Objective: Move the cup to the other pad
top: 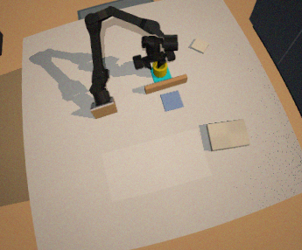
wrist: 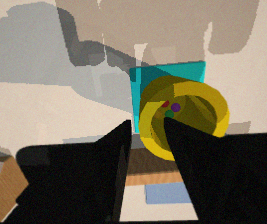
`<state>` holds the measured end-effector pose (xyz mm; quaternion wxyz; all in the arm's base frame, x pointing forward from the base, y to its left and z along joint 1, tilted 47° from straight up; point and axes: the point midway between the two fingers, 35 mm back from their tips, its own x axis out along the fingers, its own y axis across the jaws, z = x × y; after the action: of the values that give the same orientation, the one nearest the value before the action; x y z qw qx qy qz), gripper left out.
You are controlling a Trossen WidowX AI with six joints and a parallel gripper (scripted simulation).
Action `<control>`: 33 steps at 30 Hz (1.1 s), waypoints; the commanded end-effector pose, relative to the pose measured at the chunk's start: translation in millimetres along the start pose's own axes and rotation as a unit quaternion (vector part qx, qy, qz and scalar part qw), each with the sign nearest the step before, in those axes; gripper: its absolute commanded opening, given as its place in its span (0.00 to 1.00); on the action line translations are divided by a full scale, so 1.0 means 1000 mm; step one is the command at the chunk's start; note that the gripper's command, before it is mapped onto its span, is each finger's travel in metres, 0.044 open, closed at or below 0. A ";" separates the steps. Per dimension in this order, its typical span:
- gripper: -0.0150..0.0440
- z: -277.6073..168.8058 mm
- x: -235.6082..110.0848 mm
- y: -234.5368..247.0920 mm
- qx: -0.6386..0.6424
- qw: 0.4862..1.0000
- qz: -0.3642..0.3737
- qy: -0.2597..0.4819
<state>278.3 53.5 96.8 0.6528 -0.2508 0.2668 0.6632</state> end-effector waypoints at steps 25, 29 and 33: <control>0.59 0.000 -0.029 0.002 0.004 1.000 0.001 -0.003; 0.77 0.000 -0.029 0.002 0.004 1.000 0.001 -0.003; 0.95 0.000 -0.031 0.002 0.004 1.000 0.000 -0.002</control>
<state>276.7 31.7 116.8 0.6534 -0.2467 0.2675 0.6638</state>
